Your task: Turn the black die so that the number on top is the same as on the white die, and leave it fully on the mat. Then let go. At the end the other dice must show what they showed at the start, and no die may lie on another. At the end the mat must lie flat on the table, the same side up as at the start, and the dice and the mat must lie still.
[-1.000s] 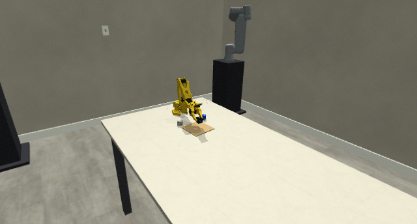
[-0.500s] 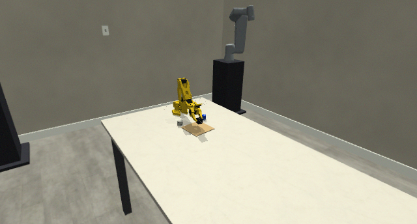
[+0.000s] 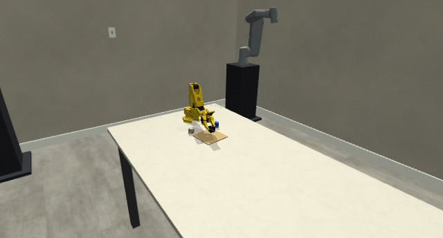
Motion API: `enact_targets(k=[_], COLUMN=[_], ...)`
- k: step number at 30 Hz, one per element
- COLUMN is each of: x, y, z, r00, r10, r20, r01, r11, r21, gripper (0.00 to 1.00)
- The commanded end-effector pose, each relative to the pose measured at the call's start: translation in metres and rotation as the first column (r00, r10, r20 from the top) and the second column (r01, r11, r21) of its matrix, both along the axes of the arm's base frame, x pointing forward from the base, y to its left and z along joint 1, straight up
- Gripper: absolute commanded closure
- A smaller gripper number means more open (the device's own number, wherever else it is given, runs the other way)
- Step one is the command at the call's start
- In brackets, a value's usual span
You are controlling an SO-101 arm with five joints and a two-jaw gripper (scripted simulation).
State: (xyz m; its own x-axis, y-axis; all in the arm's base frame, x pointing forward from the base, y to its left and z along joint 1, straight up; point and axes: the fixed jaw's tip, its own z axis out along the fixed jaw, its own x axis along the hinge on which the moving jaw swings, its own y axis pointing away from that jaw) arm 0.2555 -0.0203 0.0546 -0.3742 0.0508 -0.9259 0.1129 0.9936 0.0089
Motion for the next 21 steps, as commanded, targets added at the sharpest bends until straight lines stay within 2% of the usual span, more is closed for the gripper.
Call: enact_targets(k=[1, 21], x=[0.009, 0.0093], y=[-0.0022, -0.0022], z=[0.0144, 0.0079], r00=[0.996, 0.996], r10=[-0.006, -0.006], r20=[0.085, 0.085], r01=[0.007, 0.007], r11=[1.0, 1.0], r21=[-0.004, -0.004], gripper=[1.0, 1.0])
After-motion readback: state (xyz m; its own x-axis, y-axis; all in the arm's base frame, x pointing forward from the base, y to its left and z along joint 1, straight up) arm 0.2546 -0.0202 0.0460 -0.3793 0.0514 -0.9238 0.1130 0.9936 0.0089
